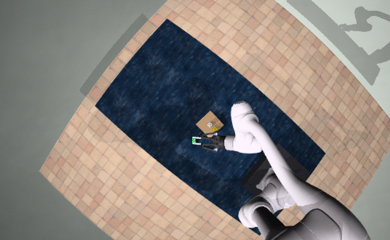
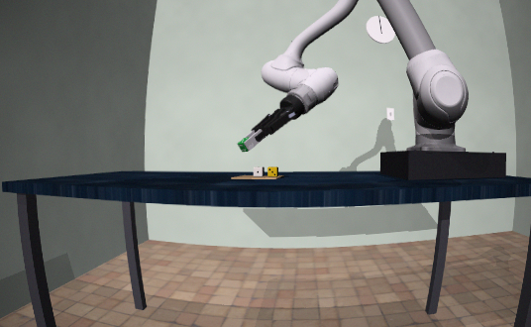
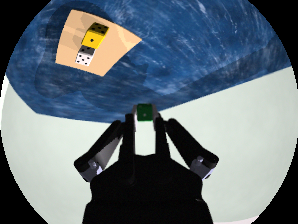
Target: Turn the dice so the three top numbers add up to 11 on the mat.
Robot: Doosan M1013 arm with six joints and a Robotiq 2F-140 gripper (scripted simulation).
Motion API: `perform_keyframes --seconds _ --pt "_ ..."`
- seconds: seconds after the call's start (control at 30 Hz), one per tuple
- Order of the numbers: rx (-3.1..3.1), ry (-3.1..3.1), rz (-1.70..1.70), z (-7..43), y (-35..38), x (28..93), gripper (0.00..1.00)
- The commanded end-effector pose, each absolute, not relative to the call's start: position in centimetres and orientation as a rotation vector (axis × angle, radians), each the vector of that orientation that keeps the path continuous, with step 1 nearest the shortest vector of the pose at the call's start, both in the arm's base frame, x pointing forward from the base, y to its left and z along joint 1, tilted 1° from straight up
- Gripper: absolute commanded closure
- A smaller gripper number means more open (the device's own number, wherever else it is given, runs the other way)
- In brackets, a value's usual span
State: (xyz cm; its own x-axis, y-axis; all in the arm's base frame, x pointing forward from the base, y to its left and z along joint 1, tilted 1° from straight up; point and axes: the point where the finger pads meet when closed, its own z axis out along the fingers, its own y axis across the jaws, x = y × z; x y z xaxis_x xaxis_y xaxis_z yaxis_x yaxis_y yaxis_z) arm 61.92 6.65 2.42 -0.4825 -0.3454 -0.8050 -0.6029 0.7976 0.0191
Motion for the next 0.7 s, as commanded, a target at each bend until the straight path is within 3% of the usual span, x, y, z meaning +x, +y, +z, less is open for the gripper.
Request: perform_keyframes --seconds 0.0,0.67 --pt "-0.662 1.993 0.394 2.1 6.9 61.6 0.84" --pt "-0.66 1.988 0.394 -0.3 6.8 61.5 0.84"
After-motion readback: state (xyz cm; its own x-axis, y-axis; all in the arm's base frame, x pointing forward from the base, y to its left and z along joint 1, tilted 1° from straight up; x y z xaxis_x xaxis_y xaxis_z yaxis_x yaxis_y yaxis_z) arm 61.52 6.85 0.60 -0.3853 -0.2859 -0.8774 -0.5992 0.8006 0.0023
